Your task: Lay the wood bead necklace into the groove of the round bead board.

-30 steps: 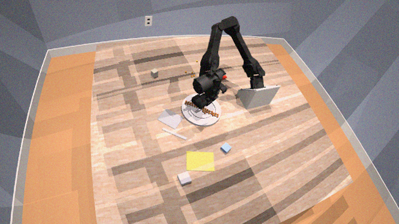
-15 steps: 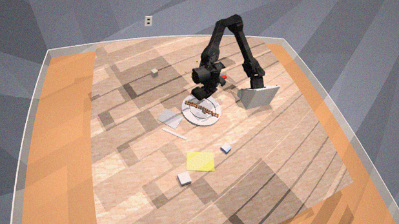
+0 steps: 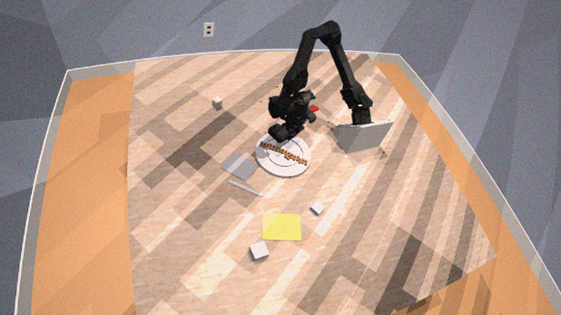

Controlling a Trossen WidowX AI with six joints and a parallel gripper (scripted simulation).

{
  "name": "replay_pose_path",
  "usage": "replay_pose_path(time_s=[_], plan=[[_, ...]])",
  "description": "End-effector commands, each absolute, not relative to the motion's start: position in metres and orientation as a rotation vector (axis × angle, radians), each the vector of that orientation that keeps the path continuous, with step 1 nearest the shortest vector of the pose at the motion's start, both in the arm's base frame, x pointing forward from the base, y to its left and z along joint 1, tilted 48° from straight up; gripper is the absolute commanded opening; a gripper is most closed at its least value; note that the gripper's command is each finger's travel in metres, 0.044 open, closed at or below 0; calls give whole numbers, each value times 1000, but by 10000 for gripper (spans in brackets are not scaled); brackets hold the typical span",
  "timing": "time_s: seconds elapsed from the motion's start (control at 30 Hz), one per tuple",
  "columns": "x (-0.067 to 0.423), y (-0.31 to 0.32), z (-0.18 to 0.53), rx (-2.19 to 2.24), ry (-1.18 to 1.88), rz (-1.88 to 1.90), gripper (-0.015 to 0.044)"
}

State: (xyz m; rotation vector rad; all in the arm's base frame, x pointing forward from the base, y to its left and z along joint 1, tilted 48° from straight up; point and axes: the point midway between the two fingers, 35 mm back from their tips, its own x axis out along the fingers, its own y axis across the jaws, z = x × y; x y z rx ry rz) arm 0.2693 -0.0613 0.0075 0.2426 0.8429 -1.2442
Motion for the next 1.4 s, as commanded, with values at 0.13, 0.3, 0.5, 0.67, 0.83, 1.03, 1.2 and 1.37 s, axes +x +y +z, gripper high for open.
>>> replay_pose_path(time_s=[0.13,0.3,0.5,0.67,0.83,1.03,1.2,1.37], plan=[[266,-69,1,229,851,-1250,0],[269,-67,3,240,844,-1247,79],[269,-67,3,240,844,-1247,236],[268,-65,4,240,845,-1247,368],[266,-55,13,232,850,-1249,440],[263,-54,13,223,856,-1251,440],[262,-51,15,230,852,-1249,440],[274,-36,7,78,966,-1156,380]])
